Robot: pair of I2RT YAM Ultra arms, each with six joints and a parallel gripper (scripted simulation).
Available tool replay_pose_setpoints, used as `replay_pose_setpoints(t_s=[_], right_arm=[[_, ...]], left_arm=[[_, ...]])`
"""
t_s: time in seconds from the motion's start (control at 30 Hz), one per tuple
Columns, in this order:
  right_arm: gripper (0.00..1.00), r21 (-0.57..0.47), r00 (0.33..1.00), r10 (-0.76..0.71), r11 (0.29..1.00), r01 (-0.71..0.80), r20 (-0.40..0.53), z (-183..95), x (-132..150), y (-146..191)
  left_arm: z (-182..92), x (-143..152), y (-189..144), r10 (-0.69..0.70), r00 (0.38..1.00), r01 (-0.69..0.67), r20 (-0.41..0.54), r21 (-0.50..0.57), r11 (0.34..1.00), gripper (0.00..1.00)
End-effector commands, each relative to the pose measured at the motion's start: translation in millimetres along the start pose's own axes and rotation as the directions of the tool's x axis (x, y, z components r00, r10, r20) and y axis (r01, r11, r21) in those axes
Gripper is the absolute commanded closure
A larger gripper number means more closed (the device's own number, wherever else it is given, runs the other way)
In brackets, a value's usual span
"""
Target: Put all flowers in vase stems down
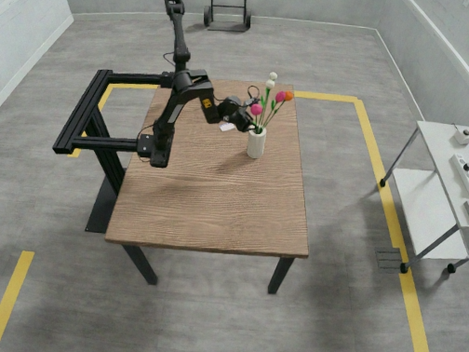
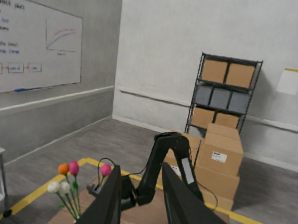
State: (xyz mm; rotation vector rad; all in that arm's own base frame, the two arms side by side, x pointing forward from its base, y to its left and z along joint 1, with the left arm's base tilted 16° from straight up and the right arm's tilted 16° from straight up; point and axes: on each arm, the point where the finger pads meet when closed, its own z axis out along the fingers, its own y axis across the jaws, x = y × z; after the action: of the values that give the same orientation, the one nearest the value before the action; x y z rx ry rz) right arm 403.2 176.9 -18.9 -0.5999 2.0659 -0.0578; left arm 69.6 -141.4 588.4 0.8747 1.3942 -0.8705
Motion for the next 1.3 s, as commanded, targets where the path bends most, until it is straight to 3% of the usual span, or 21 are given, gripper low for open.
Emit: replay_pose_setpoints(t_s=[0.0,0.7,0.9,1.07,1.27], right_arm=[[0.4,-0.004,0.999,0.007,1.0,-0.006,0.05,-13,-15,5],[0.4,-0.009,0.999,0.003,1.0,-0.002,0.052,-10,-16,8],[0.4,-0.002,0.997,0.012,1.0,-0.012,0.076,-13,-34,5],[0.4,-0.002,0.998,0.009,1.0,-0.009,0.06,-18,-32,4],[0.4,0.0,0.998,0.013,1.0,-0.013,0.069,-28,-53,4]], left_arm=[[-9,-8,-1,-0.003,1.0,0.003,0.029,0.001,1.0,0.7],[-9,-8,-1,-0.003,1.0,0.003,0.029,0.001,1.0,0.7],[-9,-8,-1,-0.003,1.0,0.003,0.029,0.001,1.0,0.7],[-9,-8,-1,-0.003,1.0,0.003,0.029,0.001,1.0,0.7],[-9,-8,-1,-0.003,1.0,0.003,0.029,0.001,1.0,0.7]])
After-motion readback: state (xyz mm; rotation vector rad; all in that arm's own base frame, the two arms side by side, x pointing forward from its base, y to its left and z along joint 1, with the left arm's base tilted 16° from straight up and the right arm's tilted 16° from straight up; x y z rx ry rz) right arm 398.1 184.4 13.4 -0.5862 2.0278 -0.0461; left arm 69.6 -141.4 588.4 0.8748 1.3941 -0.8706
